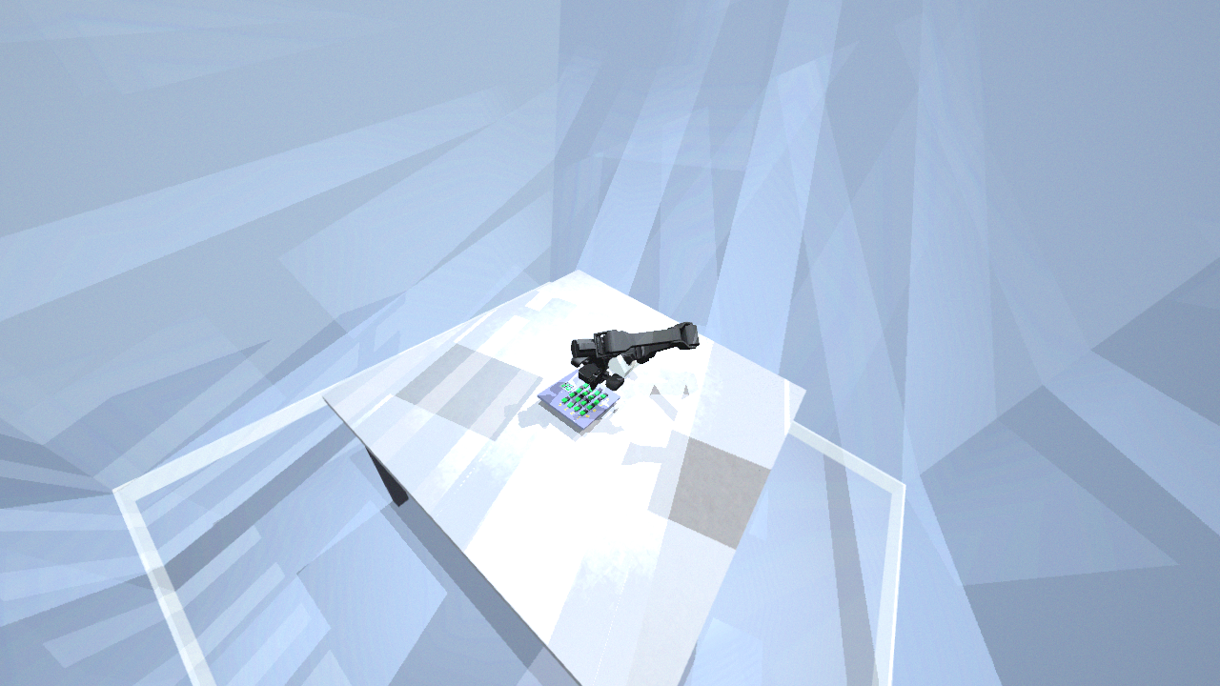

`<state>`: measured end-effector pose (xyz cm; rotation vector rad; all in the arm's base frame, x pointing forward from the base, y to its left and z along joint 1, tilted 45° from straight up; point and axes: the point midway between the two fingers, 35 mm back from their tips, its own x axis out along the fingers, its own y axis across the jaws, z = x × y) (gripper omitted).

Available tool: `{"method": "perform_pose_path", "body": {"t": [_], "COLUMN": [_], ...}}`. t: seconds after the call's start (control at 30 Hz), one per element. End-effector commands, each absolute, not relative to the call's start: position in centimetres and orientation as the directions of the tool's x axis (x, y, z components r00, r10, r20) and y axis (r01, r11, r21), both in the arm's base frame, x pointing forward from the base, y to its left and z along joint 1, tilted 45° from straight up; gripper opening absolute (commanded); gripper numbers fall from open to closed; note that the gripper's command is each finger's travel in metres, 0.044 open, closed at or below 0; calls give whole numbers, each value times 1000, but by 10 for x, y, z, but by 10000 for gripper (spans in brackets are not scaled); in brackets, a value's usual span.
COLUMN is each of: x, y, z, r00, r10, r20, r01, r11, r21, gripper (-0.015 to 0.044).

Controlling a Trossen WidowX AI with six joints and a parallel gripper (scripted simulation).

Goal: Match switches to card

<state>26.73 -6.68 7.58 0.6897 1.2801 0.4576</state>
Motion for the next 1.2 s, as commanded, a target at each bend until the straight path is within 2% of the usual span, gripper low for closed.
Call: {"method": "perform_pose_path", "body": {"t": [0.0,1.17], "x": [268,274], "y": [-58,-42], "z": [66,50], "r00": [226,227], "r10": [674,674], "r20": [-704,-703], "r01": [71,71], "r11": [709,709], "r21": [702,702], "gripper": [0,0]}}
